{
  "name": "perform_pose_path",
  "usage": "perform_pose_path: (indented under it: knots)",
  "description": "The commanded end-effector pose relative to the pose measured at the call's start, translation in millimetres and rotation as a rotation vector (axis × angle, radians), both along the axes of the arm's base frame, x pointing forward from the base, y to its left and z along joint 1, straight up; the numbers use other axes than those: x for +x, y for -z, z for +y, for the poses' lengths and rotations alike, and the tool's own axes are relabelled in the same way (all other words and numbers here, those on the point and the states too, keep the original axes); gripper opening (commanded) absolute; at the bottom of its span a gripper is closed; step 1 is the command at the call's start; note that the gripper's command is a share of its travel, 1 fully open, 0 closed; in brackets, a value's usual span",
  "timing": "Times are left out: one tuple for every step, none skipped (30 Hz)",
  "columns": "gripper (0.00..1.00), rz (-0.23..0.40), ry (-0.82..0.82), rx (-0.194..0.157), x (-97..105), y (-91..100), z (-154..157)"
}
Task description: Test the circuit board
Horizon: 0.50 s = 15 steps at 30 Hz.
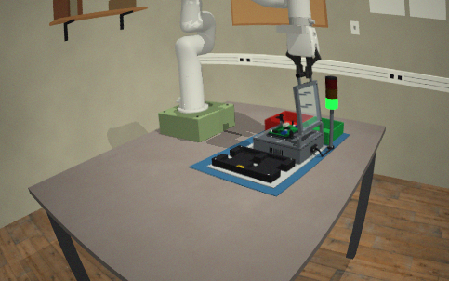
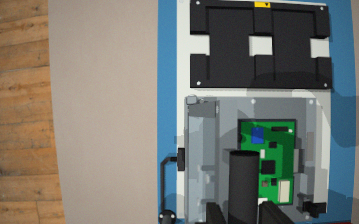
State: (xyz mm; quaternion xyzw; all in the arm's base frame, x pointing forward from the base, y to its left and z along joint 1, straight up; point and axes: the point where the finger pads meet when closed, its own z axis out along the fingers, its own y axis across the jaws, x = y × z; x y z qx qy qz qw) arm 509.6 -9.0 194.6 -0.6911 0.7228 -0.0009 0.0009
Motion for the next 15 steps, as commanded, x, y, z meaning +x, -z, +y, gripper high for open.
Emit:
perform_pose_path:
  knots:
    - [0.28,-0.004,0.0,0.0,1.1,-1.7,0.0]
    - [0.28,-0.004,0.0,0.0,1.1,-1.6,0.0]
    - [0.28,-0.004,0.0,0.0,1.1,-1.5,0.0]
    - [0.28,-0.004,0.0,0.0,1.1,-1.4,0.0]
    - [0.28,-0.004,0.0,0.0,1.1,-1.2,0.0]
    - [0.28,-0.004,0.0,0.0,1.1,-1.0,0.0]
    - [0.28,-0.004,0.0,0.0,1.1,-1.0,0.0]
    - [0.28,-0.004,0.0,0.0,1.1,-1.0,0.0]
    - [0.28,-0.004,0.0,0.0,1.0,-0.8,0.0]
    - [0.28,-0.004,0.0,0.0,1.0,-0.6,0.0]
    - [0.28,-0.004,0.0,0.0,1.0,-0.4,0.0]
    - [0.28,-0.004,0.0,0.0,1.0,-0.2,0.0]
    - [0.28,-0.004,0.0,0.0,1.0,0.0,0.0]
    - [0.28,-0.004,0.0,0.0,1.0,0.2,0.0]
    - [0.28,-0.004,0.0,0.0,1.0,0.3,0.0]
